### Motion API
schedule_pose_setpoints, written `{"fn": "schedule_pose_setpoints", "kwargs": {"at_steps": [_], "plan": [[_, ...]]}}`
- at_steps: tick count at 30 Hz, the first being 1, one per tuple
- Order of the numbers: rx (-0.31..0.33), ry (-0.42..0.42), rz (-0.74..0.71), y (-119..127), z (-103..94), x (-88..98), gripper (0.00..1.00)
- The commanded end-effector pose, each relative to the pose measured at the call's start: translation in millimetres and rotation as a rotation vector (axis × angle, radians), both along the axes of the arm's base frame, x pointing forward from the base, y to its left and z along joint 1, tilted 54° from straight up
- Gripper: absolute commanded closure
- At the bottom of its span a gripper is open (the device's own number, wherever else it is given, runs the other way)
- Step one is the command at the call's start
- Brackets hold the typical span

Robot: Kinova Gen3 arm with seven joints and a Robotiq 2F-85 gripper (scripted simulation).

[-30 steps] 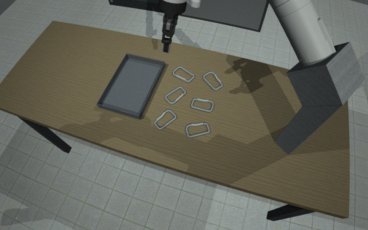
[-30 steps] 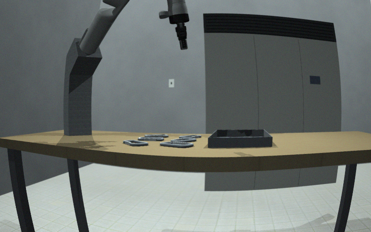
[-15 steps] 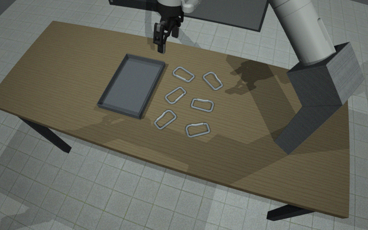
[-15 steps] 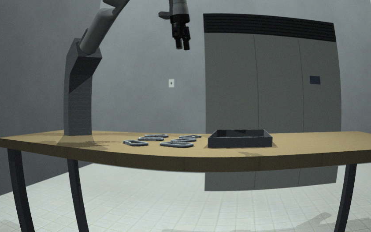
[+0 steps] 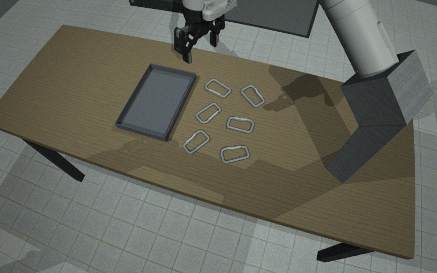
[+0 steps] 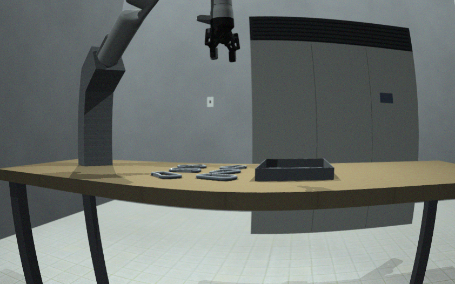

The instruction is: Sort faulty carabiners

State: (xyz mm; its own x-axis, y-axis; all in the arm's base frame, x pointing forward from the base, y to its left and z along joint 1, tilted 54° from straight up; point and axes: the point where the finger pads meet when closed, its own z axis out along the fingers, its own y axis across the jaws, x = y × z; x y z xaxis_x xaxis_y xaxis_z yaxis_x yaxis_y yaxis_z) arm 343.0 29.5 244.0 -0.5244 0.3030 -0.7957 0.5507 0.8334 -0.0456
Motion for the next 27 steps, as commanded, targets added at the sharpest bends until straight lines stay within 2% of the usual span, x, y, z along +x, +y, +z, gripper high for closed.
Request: {"fn": "schedule_pose_setpoints", "kwargs": {"at_steps": [1, 6, 7, 23, 24, 27], "plan": [[-0.024, -0.012, -0.012, -2, 4.6, 3.5, 0.0], [-0.024, -0.012, -0.012, -2, 4.6, 3.5, 0.0], [0.08, -0.081, -0.185, -1, 3.6, 2.9, 0.0], [0.08, -0.081, -0.185, -1, 3.6, 2.9, 0.0], [0.083, -0.08, -0.184, -52, -27.0, 0.0, 0.0], [0.083, -0.08, -0.184, -52, -27.0, 0.0, 0.0]]}}
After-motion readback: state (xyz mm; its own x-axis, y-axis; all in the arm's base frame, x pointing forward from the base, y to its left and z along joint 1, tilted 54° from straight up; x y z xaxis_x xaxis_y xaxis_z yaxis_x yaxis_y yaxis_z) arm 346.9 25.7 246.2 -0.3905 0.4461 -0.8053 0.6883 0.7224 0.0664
